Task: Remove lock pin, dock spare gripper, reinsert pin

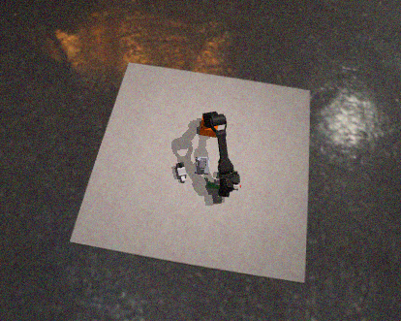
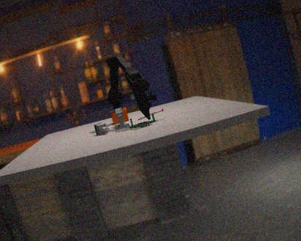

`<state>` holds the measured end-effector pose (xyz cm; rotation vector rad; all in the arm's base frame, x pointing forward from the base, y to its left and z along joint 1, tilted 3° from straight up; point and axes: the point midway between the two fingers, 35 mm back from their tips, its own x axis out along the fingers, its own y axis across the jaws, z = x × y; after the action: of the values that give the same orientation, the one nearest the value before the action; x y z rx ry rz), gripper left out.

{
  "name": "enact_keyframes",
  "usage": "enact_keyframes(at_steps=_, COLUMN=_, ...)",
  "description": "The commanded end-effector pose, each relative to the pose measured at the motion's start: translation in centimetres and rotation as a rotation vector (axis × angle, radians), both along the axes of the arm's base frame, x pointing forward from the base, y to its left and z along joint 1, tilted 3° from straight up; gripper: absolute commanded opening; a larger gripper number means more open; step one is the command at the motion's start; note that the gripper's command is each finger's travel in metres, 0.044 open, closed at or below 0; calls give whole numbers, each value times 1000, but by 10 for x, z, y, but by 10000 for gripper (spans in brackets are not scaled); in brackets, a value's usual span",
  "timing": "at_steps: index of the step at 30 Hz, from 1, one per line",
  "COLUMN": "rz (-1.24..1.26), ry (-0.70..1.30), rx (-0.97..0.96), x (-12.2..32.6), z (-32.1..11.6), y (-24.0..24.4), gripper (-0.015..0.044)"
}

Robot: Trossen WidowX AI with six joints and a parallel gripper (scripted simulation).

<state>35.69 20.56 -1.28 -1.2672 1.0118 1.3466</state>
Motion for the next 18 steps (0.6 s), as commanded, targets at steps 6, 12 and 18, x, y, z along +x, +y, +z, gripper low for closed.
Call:
enact_keyframes(at_steps=6, rz=3, ry=-3, rx=-5, x=0, z=-1, y=-1, gripper=0)
enact_keyframes(at_steps=12, rz=2, ry=-2, rx=-2, x=0, z=5, y=0, gripper=0)
enact_keyframes(at_steps=18, rz=1, ry=4, rx=-2, x=-2, z=18, y=0, gripper=0)
